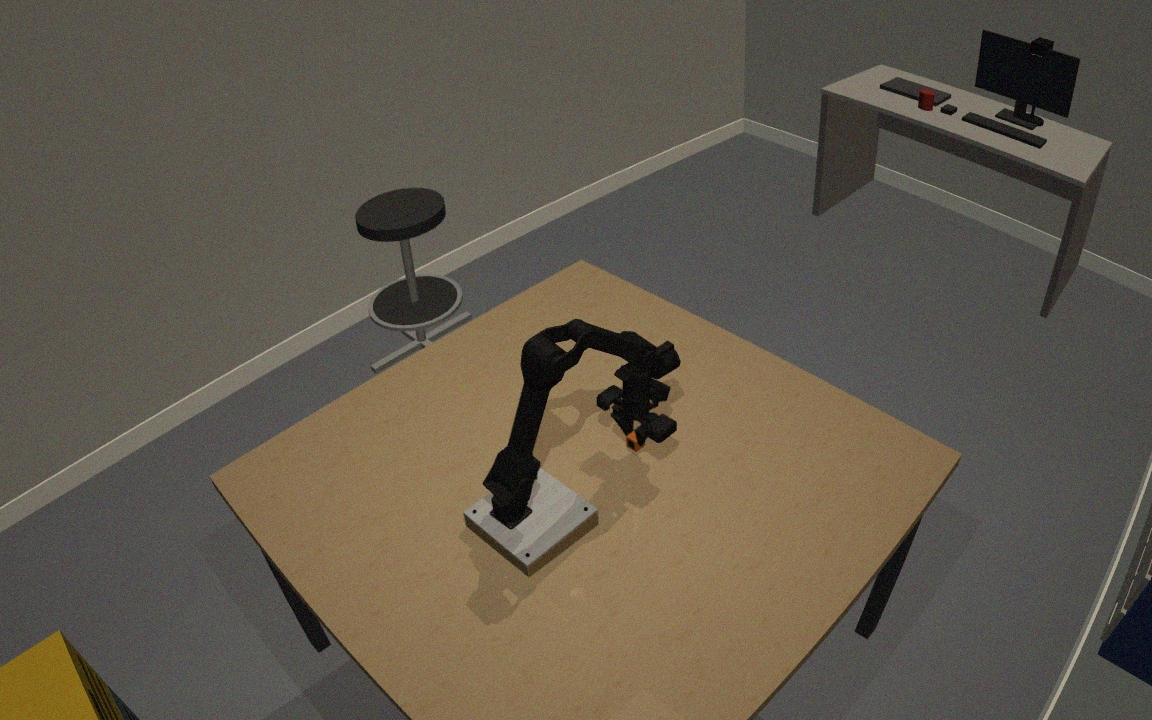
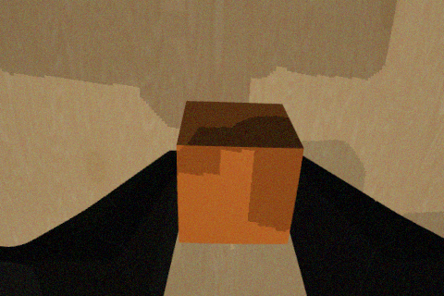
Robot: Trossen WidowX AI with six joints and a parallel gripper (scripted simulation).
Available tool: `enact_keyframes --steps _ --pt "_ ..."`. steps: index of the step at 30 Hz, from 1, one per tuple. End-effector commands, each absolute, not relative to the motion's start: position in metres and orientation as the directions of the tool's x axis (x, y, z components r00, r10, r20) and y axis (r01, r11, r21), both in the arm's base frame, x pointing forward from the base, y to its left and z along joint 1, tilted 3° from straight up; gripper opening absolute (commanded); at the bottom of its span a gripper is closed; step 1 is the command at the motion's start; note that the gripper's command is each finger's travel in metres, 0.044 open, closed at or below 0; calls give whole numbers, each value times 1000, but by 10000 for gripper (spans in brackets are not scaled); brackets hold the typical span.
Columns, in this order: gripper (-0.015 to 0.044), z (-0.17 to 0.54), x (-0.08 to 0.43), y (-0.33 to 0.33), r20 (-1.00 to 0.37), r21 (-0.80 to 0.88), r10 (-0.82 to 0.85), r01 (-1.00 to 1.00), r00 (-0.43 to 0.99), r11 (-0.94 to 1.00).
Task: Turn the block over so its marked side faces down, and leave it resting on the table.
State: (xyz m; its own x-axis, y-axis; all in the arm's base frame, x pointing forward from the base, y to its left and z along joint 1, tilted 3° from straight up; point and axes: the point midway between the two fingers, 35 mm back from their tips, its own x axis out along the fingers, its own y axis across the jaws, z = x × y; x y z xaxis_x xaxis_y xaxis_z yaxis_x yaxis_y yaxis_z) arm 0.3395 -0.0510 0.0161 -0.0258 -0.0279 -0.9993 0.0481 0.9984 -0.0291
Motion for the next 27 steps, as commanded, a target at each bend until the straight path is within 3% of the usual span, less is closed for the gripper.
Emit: enact_keyframes --steps 1,27 --pt "0 23 341 -51 -999 -31 -31 49 -19 998" --pt "0 12 340 -52 -928 -28 -45 50 370 998"
